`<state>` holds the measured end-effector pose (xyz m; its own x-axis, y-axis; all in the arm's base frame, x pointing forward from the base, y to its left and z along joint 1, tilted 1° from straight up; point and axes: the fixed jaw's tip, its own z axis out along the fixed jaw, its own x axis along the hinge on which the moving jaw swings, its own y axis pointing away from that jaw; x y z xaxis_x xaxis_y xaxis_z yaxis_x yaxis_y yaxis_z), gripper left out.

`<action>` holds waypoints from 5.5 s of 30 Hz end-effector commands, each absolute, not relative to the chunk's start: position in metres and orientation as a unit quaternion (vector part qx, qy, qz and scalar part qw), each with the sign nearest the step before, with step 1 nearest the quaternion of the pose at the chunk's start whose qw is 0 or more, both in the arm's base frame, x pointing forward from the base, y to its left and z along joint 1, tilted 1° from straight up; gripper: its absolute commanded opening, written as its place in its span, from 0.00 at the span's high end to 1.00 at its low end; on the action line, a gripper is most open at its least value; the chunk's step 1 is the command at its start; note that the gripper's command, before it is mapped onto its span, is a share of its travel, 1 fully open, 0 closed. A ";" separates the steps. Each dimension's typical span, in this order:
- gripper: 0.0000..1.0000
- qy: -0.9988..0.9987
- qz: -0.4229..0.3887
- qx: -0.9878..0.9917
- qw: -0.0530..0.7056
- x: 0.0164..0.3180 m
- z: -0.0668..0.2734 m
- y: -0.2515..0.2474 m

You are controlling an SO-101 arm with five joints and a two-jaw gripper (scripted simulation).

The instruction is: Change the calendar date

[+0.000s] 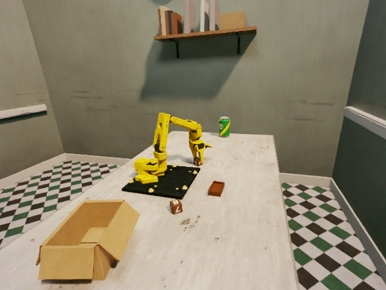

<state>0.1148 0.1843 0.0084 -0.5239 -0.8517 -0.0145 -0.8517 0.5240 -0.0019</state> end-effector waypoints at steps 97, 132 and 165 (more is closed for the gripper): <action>1.00 0.860 0.107 -0.457 0.201 0.118 0.048 0.188; 1.00 0.816 0.189 -0.419 0.350 0.122 0.047 0.192; 1.00 0.744 0.263 -0.375 0.486 0.125 0.048 0.194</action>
<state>0.1250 0.1964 0.0484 -0.2468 -0.3243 -0.9132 -0.8204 0.5715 0.0188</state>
